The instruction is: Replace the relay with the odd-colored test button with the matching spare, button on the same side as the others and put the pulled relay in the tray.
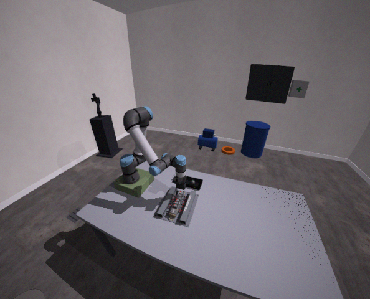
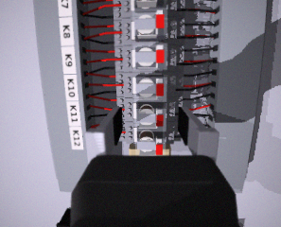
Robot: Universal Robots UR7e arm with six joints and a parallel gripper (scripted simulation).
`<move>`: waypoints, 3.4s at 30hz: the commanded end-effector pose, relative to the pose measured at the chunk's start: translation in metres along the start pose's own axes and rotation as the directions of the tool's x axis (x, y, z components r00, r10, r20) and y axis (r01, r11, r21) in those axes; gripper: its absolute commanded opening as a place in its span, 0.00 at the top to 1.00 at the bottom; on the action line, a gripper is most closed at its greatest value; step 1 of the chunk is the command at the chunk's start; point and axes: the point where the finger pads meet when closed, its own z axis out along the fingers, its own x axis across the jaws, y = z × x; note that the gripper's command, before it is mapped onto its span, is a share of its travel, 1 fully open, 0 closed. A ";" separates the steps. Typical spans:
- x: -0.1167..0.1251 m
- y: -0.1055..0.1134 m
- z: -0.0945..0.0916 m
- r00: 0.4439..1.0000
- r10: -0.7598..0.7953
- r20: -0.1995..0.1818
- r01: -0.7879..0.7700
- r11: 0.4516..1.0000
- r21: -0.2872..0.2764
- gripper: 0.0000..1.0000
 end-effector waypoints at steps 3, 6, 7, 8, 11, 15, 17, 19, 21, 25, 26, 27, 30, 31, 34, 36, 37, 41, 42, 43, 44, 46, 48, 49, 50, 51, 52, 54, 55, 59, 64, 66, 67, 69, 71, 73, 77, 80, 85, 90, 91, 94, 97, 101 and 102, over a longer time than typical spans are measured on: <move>0.000 0.000 -0.004 1.000 0.000 0.001 0.000 1.000 0.000 0.00; 0.000 0.000 -0.004 1.000 0.000 0.001 0.000 1.000 0.000 0.00; 0.000 0.000 -0.004 1.000 0.000 0.001 0.000 1.000 0.000 0.00; 0.000 0.000 -0.004 1.000 0.000 0.001 0.000 1.000 0.000 0.00; 0.000 0.000 -0.004 1.000 0.000 0.001 0.000 1.000 0.000 0.00; 0.000 0.000 -0.004 1.000 0.000 0.001 0.000 1.000 0.000 0.00; 0.000 0.000 -0.006 1.000 0.000 0.002 0.000 1.000 0.000 0.00; 0.000 0.000 -0.008 1.000 0.000 0.001 0.000 1.000 0.000 0.00; 0.000 0.000 -0.010 1.000 0.000 0.001 0.000 1.000 0.000 0.00; 0.000 0.000 -0.010 1.000 0.000 0.001 0.000 1.000 0.000 0.00; 0.000 0.000 -0.010 1.000 0.000 0.001 0.000 1.000 0.000 0.00; 0.000 0.000 -0.010 1.000 0.000 0.001 0.000 1.000 0.000 0.00; 0.000 0.000 -0.010 1.000 0.000 0.001 0.000 1.000 0.000 0.00; 0.000 0.000 -0.010 1.000 0.000 0.001 0.000 1.000 0.000 0.00; 0.000 0.000 -0.019 1.000 0.000 0.002 0.000 1.000 0.000 0.00; 0.000 0.000 -0.037 1.000 0.000 0.001 0.000 1.000 0.000 0.00; 0.000 0.000 -0.046 1.000 0.000 0.001 0.000 1.000 0.000 0.00; 0.000 0.000 -0.055 1.000 0.000 0.001 0.000 1.000 0.000 0.00; 0.000 0.000 -0.055 1.000 0.000 0.001 0.000 1.000 0.000 0.00; 0.000 0.000 -0.055 1.000 0.000 0.001 0.000 1.000 0.000 0.00; 0.000 0.000 -0.055 1.000 0.000 0.001 0.000 1.000 0.000 0.00; 0.000 0.000 -0.055 1.000 0.000 0.001 0.000 1.000 0.000 0.00; 0.000 0.000 -0.055 1.000 0.000 0.001 0.000 1.000 0.000 0.00; 0.000 0.000 -0.055 1.000 0.000 0.001 0.000 1.000 0.000 0.00; 0.000 0.000 -0.055 1.000 0.000 0.001 0.000 1.000 0.000 0.00; -0.001 0.000 -0.053 1.000 0.000 0.003 0.000 1.000 0.001 0.00; -0.001 0.000 -0.052 1.000 0.000 0.002 0.000 1.000 0.001 0.00; 0.000 0.000 -0.050 1.000 0.000 0.002 0.000 1.000 0.000 0.00; 0.000 0.000 -0.048 1.000 0.000 0.001 0.000 1.000 0.000 0.00; 0.000 0.000 -0.048 1.000 0.000 0.001 0.000 1.000 0.000 0.00; 0.000 0.000 -0.048 1.000 0.000 0.001 0.000 1.000 0.000 0.00; 0.000 0.000 -0.048 1.000 0.000 0.001 0.000 1.000 0.000 0.00; 0.000 0.000 -0.048 1.000 0.000 0.001 0.000 1.000 0.000 0.00; 0.000 0.000 -0.048 1.000 0.000 0.001 0.000 1.000 0.000 0.00; 0.000 0.000 -0.048 1.000 0.000 0.001 0.000 1.000 0.000 0.00; 0.000 0.000 -0.048 1.000 0.000 0.001 0.000 1.000 0.000 0.00; 0.000 0.000 -0.048 1.000 0.000 0.001 0.000 1.000 0.000 0.00; 0.000 0.000 -0.048 1.000 0.000 0.001 0.000 1.000 0.000 0.00; 0.000 0.000 -0.048 1.000 0.000 0.001 0.000 1.000 0.000 0.00; 0.000 0.000 -0.048 1.000 0.000 0.001 0.000 1.000 0.000 0.00; 0.000 0.000 -0.048 1.000 0.000 0.001 0.000 1.000 0.000 0.00; 0.000 0.000 -0.048 1.000 0.000 0.001 0.000 1.000 0.000 0.00; 0.000 0.000 -0.048 1.000 0.000 0.001 0.000 1.000 0.000 0.00; 0.000 0.000 -0.048 1.000 0.000 0.001 0.000 1.000 0.000 0.00; 0.000 0.000 -0.048 1.000 0.000 0.001 0.000 1.000 0.000 0.00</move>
